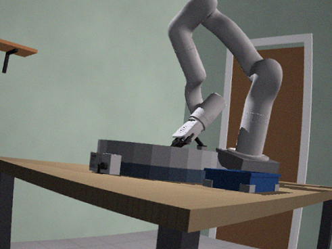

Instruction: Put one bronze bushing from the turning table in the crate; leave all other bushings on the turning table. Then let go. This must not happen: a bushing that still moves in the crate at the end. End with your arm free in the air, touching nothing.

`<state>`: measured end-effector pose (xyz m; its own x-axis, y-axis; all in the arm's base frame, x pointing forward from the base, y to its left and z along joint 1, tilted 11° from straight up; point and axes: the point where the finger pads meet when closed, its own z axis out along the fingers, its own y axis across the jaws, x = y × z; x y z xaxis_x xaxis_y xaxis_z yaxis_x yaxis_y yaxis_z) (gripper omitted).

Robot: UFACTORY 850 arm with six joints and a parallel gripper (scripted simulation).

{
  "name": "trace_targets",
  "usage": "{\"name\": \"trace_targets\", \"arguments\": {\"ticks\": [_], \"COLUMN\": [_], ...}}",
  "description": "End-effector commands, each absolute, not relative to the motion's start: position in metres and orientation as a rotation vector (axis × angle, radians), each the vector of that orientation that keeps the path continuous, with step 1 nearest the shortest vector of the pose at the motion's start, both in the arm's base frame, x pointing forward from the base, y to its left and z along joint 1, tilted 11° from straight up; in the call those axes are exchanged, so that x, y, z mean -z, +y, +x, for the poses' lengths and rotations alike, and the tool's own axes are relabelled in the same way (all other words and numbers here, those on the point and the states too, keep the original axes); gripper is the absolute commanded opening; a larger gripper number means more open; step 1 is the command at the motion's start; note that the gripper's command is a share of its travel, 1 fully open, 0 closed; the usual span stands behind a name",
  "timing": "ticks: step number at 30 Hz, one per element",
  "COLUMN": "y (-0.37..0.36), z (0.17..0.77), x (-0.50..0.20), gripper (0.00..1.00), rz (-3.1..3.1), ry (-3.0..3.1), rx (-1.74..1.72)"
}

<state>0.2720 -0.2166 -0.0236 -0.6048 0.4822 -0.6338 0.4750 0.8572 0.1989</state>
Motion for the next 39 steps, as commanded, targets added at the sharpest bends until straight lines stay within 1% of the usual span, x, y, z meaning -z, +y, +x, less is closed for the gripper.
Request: {"name": "trace_targets", "arguments": {"ticks": [1,39], "y": [-0.2164,-0.2175], "z": [0.2719,0.2712], "x": [0.0235,0.0167], "gripper": [0.0,0.0], "rz": [0.69,0.69], "ry": [2.315,2.315], "rx": [-0.014,-0.014]}}
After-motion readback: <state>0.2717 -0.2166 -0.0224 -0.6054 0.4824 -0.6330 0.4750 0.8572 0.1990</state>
